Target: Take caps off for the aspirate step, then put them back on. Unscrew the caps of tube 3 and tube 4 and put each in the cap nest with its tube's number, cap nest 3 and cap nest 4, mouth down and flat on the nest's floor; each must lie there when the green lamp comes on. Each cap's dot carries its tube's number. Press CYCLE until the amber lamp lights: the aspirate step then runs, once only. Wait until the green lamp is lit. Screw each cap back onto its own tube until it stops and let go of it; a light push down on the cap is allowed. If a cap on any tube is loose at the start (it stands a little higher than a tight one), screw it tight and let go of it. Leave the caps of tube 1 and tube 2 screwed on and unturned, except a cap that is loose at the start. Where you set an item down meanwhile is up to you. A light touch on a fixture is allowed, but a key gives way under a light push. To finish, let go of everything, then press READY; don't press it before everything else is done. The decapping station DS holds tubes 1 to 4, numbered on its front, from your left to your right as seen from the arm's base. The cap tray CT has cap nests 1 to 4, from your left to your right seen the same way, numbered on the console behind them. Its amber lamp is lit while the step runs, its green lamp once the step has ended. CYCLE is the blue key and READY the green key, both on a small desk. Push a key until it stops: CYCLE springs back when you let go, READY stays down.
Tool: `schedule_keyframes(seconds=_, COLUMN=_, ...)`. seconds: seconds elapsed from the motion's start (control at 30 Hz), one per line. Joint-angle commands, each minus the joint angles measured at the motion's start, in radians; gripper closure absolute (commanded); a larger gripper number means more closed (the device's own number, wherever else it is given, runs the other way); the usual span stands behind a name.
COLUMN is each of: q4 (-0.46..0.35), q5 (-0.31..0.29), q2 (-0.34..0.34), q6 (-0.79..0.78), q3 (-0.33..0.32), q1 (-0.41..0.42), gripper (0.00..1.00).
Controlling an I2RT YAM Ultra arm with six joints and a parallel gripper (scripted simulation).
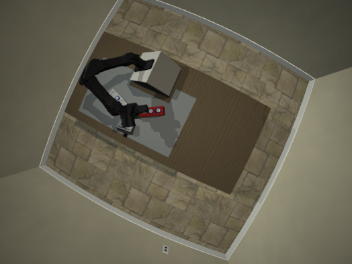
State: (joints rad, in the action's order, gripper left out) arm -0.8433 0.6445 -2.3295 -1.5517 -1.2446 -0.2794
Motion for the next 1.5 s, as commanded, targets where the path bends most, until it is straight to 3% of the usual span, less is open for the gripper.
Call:
schedule_keyframes(seconds=0.0, q4=0.001, q5=0.001, q2=0.006, q6=-0.032, q3=-0.005, q1=-0.007, gripper=0.51)
schedule_keyframes(seconds=0.37, q4=0.001, q5=0.001, q2=0.006, q6=-0.032, q3=-0.005, q1=-0.007, gripper=0.51)
schedule_keyframes(seconds=0.53, q4=-0.01, q5=-0.001, q2=0.009, q6=0.379, q3=-0.009, q1=-0.011, gripper=0.51)
schedule_keyframes(seconds=0.63, q4=-0.012, q5=-0.001, q2=0.01, q6=0.474, q3=-0.01, q1=-0.012, gripper=0.51)
schedule_keyframes(seconds=0.7, q4=-0.016, q5=-0.002, q2=0.011, q6=0.63, q3=-0.011, q1=-0.014, gripper=0.51)
schedule_keyframes(seconds=0.8, q4=-0.016, q5=-0.002, q2=0.011, q6=0.643, q3=-0.011, q1=-0.014, gripper=0.51)
schedule_keyframes(seconds=0.9, q4=-0.022, q5=-0.003, q2=0.013, q6=0.887, q3=-0.014, q1=-0.017, gripper=0.51)
schedule_keyframes(seconds=1.0, q4=-0.024, q5=-0.003, q2=0.013, q6=0.98, q3=-0.015, q1=-0.018, gripper=0.51)
schedule_keyframes(seconds=1.3, q4=-0.028, q5=-0.004, q2=0.014, q6=1.484, q3=-0.016, q1=-0.021, gripper=0.51)
schedule_keyframes(seconds=1.47, q4=-0.029, q5=-0.004, q2=0.013, q6=1.571, q3=-0.017, q1=-0.022, gripper=0.51)
